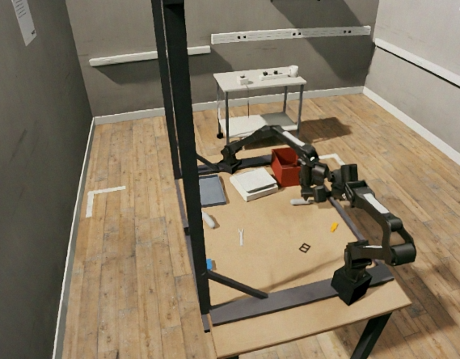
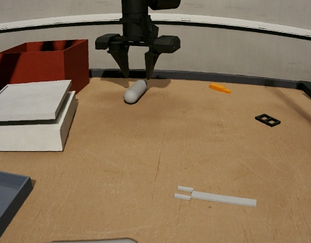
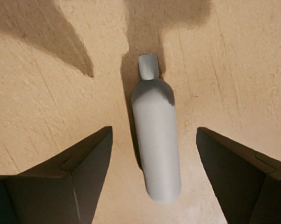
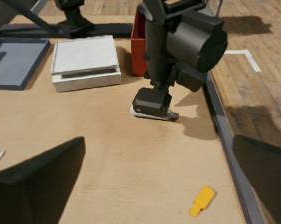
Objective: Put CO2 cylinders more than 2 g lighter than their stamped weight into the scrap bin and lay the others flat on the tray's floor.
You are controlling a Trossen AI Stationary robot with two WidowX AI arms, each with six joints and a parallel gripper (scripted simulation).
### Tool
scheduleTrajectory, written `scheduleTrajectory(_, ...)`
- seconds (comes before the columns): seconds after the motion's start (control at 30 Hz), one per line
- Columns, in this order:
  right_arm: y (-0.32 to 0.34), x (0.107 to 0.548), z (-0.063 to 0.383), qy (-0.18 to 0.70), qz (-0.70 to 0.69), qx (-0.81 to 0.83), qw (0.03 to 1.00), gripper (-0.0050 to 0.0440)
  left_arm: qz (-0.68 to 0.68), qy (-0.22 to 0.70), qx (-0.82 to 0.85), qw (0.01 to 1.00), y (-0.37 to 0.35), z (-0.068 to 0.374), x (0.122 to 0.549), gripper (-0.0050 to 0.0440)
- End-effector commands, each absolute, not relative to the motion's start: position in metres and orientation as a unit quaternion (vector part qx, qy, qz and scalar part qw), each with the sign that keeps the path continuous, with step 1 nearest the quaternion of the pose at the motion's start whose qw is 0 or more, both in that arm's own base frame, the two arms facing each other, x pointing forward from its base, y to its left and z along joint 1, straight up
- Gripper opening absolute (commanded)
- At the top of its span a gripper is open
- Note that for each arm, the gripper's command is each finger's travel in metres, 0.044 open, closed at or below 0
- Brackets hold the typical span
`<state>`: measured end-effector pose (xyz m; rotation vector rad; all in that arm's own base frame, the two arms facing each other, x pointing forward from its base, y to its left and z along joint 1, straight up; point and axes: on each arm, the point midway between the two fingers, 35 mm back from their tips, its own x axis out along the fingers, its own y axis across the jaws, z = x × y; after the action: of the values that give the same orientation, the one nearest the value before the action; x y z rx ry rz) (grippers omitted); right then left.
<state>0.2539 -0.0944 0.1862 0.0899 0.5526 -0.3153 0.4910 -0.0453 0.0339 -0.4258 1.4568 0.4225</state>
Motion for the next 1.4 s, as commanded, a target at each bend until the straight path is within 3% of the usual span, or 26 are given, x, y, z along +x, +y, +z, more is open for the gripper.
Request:
scheduleTrajectory(0.0,-0.095,0.254,0.193,0.263,-0.155,0.042,0.951,0.0440,0.213,0.651,-0.213,0.697,-0.043,0.051,0.501,0.0251)
scheduleTrajectory(1.37,-0.095,0.254,0.193,0.263,-0.155,0.042,0.951,0.0440,0.216,0.656,-0.212,0.692,-0.043,0.021,0.503,0.0251)
